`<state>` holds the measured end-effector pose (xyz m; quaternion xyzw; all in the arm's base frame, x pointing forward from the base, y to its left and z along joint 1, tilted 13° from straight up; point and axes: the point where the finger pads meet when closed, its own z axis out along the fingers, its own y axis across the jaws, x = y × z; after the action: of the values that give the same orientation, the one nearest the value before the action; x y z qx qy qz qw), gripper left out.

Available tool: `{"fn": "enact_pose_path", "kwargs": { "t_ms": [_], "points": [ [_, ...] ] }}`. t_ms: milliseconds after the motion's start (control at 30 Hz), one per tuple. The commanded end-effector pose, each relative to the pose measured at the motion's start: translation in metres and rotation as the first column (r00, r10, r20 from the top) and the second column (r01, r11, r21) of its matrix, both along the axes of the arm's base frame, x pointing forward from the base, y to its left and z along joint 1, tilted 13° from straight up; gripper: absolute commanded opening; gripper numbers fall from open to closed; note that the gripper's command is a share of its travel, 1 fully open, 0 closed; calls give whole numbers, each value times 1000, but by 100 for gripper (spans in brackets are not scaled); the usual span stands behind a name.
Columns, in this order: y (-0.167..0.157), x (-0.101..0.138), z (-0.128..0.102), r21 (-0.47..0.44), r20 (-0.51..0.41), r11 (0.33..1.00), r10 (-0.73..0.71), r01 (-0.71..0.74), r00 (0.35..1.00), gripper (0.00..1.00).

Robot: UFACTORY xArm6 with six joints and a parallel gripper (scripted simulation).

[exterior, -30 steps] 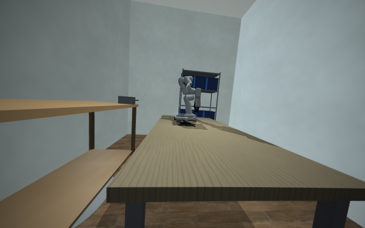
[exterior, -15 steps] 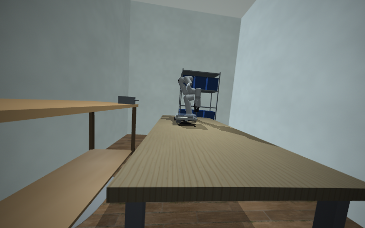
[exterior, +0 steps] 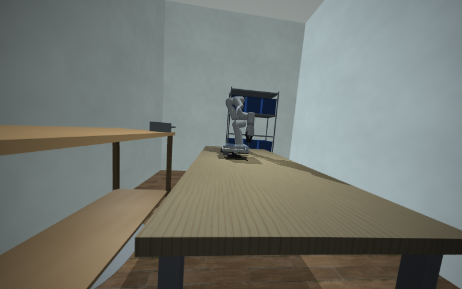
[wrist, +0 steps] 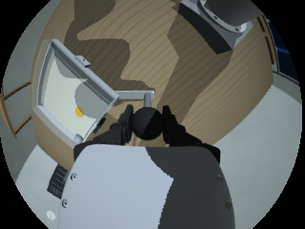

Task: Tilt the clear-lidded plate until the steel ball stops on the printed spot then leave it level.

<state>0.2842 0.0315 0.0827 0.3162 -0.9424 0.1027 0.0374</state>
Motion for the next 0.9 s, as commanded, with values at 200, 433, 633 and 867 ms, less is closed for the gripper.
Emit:
{"fn": "enact_pose_path", "kwargs": {
  "t_ms": [200, 433, 633, 867],
  "points": [
    [-2, -1, 4, -1, -1, 1000, -1, 1, 1000, 0],
    [-3, -1, 5, -1, -1, 1000, -1, 1, 1000, 0],
    [-3, -1, 5, -1, -1, 1000, -1, 1, 1000, 0],
    [-3, -2, 5, -1, -1, 1000, -1, 1, 1000, 0]
  ]
}}
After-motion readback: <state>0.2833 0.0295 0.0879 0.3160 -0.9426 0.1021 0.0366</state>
